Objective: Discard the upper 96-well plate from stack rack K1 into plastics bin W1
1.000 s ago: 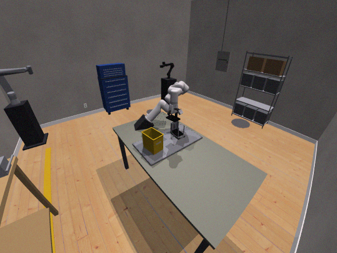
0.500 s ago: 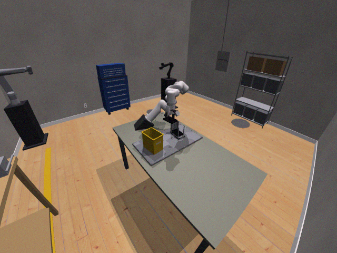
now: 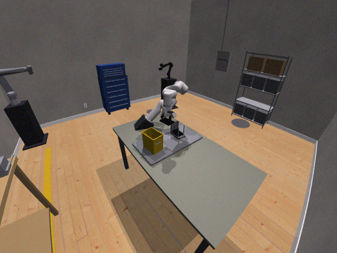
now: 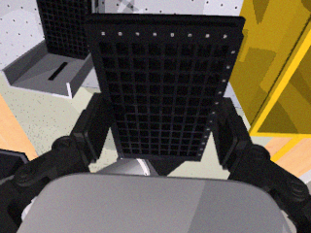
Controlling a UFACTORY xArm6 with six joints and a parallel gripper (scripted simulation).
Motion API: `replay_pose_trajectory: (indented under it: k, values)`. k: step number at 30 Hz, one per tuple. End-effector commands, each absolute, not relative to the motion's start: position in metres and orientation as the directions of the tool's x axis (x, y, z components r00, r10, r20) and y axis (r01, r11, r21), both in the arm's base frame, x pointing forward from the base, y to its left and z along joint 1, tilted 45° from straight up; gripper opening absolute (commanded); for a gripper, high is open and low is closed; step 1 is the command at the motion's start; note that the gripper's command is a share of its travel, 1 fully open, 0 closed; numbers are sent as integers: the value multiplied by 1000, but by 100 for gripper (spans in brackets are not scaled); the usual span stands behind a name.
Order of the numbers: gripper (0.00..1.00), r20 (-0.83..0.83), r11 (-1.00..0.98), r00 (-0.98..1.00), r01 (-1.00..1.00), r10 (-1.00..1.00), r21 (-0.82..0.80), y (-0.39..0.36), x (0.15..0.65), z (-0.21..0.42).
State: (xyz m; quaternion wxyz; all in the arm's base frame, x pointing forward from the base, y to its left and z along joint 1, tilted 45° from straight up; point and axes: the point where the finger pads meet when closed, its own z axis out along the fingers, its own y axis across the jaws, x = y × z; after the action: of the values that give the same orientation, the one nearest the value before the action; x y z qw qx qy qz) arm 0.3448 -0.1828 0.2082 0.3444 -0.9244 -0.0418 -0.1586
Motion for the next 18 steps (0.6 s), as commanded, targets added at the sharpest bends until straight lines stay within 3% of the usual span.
replay_pose_trajectory:
  k: [1,18]
  values:
    - [0,324,-761,946,187,-32,-621,-195,348,200]
    - [0,324,-761,946,187,-32,-621,-231,357,166]
